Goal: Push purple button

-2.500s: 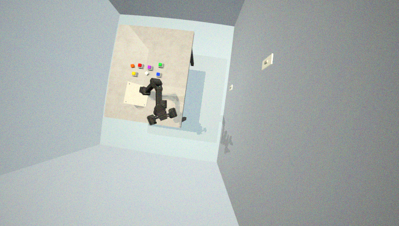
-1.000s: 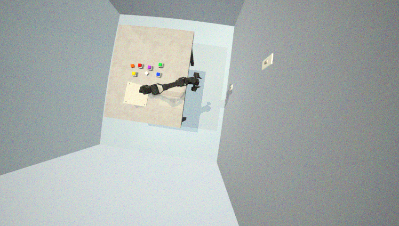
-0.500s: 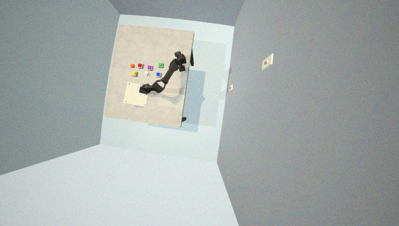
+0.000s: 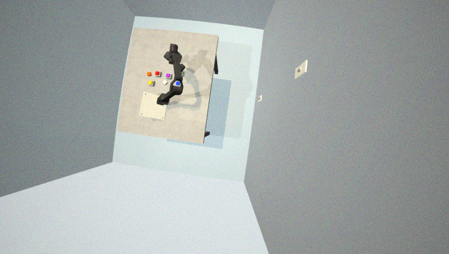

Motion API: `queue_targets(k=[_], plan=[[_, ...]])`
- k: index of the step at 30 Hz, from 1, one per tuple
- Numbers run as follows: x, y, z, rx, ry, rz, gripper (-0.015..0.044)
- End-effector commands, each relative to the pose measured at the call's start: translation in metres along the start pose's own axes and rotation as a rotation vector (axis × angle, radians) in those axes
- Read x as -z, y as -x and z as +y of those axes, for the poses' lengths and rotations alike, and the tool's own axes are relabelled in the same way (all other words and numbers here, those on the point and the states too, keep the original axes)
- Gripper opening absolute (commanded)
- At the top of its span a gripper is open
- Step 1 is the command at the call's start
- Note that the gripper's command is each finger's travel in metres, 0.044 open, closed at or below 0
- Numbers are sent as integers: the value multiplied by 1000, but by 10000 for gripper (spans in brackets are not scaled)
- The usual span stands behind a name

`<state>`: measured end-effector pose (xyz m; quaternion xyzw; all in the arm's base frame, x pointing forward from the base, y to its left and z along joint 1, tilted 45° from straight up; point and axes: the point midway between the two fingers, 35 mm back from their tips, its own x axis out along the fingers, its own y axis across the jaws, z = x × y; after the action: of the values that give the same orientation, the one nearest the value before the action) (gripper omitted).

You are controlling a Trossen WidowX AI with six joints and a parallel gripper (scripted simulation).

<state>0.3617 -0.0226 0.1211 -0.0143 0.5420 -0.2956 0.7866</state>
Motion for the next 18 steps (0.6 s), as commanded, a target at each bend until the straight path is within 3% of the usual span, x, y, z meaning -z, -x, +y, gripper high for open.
queue_targets(k=[1,8,15,18], plan=[[41,8,23,67,158,76,400],[112,35,46,243,486,156,400],[126,43,48,294,563,160,400],[126,25,43,293,563,160,321]])
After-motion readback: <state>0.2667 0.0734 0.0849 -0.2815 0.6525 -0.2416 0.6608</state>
